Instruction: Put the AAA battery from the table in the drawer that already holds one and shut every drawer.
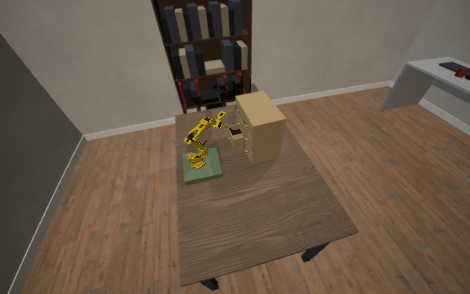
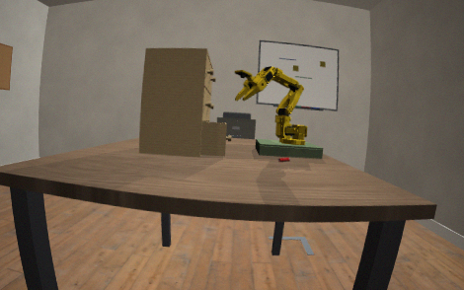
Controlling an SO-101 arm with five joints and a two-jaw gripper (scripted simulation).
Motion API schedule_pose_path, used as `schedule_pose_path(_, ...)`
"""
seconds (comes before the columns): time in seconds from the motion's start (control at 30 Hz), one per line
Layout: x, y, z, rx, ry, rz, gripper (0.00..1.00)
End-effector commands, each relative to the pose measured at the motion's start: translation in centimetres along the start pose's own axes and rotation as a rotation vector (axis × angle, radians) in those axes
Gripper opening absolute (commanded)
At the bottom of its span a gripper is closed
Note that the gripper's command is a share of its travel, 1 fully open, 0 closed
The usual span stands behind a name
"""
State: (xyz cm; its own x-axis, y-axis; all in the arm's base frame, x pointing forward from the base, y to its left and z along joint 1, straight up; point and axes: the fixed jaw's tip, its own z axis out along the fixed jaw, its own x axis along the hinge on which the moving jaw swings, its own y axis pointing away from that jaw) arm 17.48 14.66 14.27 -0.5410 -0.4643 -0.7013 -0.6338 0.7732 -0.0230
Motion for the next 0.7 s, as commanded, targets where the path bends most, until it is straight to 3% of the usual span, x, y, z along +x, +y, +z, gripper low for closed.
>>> schedule_pose_path(0.0,-0.1,-0.2,0.0,0.005,-0.007,0.014,0.21)
schedule_pose_path(0.5,-0.1,-0.2,0.0,0.005,-0.007,0.014,0.21)
schedule_pose_path(0.67,3.5,-0.2,-0.9,0.006,0.096,0.011,0.21)
